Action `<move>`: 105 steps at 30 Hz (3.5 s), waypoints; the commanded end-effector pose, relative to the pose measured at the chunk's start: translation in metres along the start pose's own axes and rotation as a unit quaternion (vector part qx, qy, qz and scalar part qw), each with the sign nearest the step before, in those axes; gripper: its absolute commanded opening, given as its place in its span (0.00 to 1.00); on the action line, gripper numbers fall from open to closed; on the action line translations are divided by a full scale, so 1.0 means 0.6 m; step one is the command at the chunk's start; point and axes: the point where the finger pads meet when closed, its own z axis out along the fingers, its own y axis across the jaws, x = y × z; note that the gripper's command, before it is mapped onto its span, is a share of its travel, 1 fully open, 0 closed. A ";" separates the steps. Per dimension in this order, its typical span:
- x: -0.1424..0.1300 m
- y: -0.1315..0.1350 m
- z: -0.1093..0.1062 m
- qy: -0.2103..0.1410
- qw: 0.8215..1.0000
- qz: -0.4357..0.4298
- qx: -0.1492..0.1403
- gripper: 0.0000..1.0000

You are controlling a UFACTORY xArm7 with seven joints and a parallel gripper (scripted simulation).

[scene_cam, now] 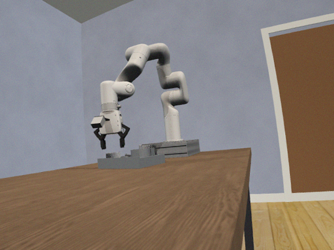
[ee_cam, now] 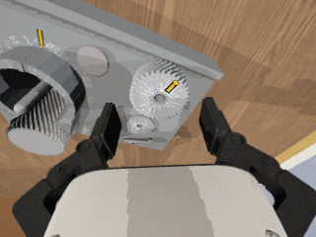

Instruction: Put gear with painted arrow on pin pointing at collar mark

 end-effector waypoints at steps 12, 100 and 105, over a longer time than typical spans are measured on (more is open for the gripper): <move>0.002 0.002 0.002 0.002 1.000 0.000 -0.001 0.93; 0.005 0.003 0.049 0.002 1.000 0.000 -0.001 0.93; 0.005 0.003 0.056 0.002 1.000 0.000 -0.001 0.93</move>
